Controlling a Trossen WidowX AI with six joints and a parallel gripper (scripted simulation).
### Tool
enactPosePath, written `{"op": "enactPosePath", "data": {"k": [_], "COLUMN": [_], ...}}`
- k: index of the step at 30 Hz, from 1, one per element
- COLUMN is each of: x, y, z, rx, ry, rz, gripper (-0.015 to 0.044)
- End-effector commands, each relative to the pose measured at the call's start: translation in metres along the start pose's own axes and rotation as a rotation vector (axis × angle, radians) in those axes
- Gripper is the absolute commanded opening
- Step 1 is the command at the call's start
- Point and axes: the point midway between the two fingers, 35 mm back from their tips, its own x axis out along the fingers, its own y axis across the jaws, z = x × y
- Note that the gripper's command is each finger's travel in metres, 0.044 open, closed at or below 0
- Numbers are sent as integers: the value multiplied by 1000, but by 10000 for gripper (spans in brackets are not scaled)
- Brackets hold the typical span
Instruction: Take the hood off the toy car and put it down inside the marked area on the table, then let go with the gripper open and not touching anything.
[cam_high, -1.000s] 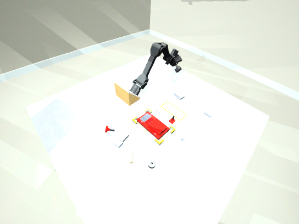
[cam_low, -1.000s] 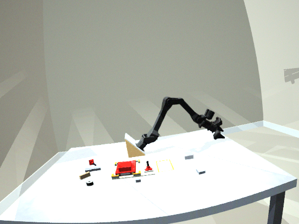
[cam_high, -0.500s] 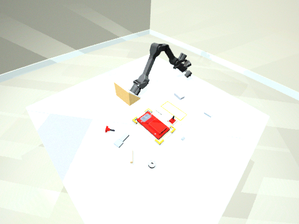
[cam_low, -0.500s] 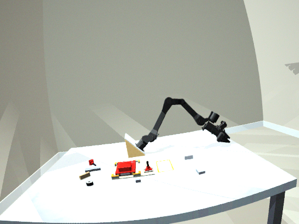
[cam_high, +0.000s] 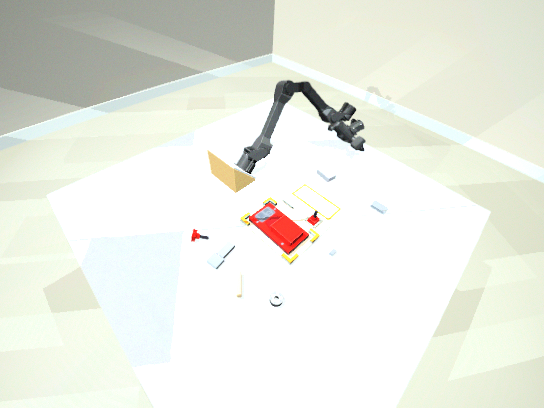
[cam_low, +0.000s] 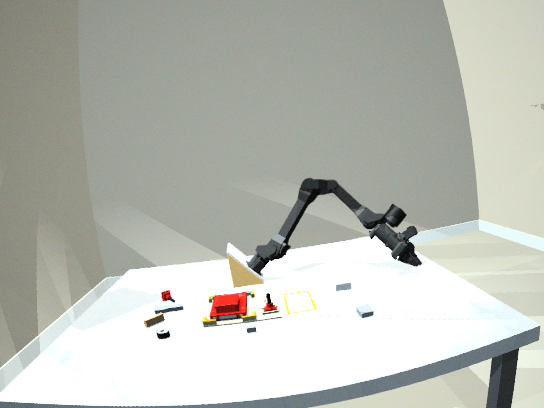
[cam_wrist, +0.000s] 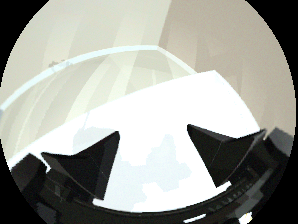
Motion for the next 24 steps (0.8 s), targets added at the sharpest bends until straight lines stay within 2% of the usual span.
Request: {"op": "enactPosePath", "data": {"k": [1,12,24], "x": [5,4,-29], "y": [-38,-148,-269], "z": [-5,-36,-95], "rx": [-22,-51,-29], "ry": [49,225,494], "rz": [-80,-301,-493], "gripper": [440,440,440]}}
